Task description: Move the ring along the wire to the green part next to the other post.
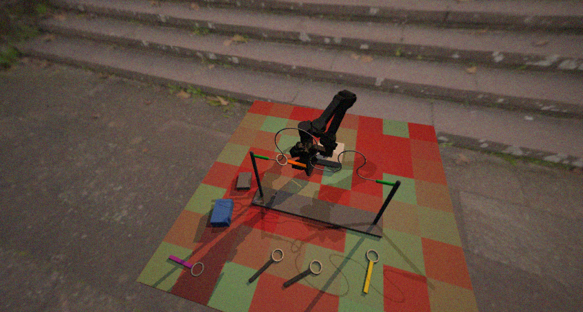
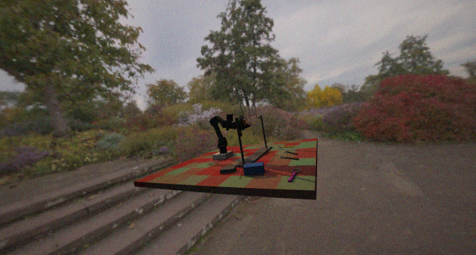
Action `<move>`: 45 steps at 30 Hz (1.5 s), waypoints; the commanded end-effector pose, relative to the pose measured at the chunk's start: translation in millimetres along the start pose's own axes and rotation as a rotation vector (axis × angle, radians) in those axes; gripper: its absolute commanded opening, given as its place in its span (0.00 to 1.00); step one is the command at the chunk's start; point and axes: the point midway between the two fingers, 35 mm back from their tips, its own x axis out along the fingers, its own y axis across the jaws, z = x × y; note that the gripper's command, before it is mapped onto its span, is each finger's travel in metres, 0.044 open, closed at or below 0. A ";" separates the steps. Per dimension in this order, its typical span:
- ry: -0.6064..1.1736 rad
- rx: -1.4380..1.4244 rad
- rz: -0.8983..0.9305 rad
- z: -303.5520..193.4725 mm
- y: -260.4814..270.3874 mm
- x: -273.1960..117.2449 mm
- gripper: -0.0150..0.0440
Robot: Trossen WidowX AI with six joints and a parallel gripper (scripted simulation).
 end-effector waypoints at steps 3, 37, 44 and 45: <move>0.044 0.061 0.033 2.6 16.5 -7.2 0.00; 0.191 0.480 0.218 23.1 82.9 -32.4 0.00; 0.187 0.602 0.271 34.0 100.1 -35.8 0.00; 0.186 0.621 0.279 35.9 102.6 -36.4 0.00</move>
